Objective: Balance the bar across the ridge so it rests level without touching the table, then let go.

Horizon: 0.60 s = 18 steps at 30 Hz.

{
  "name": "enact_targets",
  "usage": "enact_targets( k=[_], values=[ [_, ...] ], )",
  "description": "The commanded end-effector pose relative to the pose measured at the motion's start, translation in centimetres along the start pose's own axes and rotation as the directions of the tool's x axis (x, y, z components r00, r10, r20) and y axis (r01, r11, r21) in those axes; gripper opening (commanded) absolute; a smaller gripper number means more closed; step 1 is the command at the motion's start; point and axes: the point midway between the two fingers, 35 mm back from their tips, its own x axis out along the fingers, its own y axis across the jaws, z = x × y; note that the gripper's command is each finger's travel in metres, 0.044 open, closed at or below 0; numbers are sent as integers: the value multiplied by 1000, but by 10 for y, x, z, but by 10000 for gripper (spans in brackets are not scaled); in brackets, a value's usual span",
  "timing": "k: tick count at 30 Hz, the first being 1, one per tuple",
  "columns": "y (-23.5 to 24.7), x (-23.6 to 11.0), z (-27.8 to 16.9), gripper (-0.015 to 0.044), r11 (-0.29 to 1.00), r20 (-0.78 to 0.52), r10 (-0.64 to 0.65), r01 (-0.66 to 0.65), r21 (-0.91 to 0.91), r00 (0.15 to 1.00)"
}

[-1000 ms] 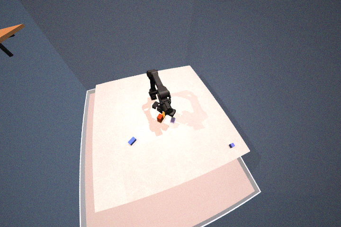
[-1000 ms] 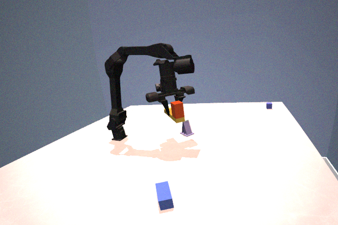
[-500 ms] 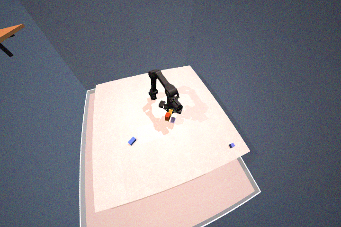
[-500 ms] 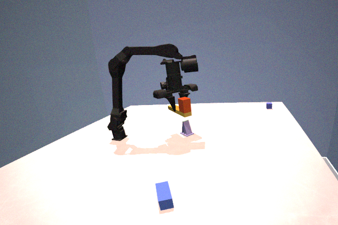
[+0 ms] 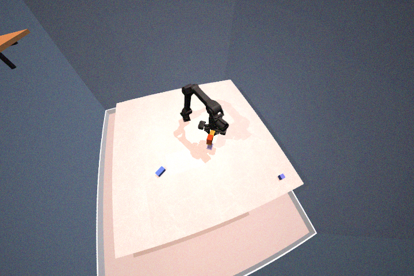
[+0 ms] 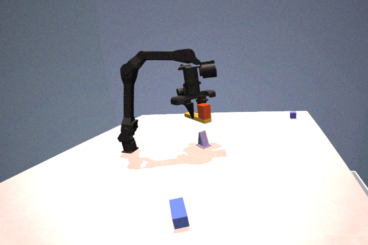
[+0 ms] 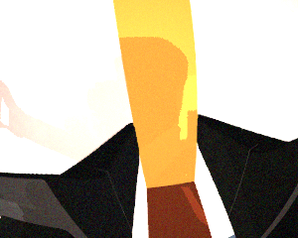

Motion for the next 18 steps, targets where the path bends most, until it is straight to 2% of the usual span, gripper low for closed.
enact_targets(
  k=[1, 18],
  values=[
    [-1, 4, 0, 0, 1000, -4, -1, 1, 3, 1000],
    [-1, 31, 1, 0, 1000, -4, -1, 1, 1, 1000]
  ],
)
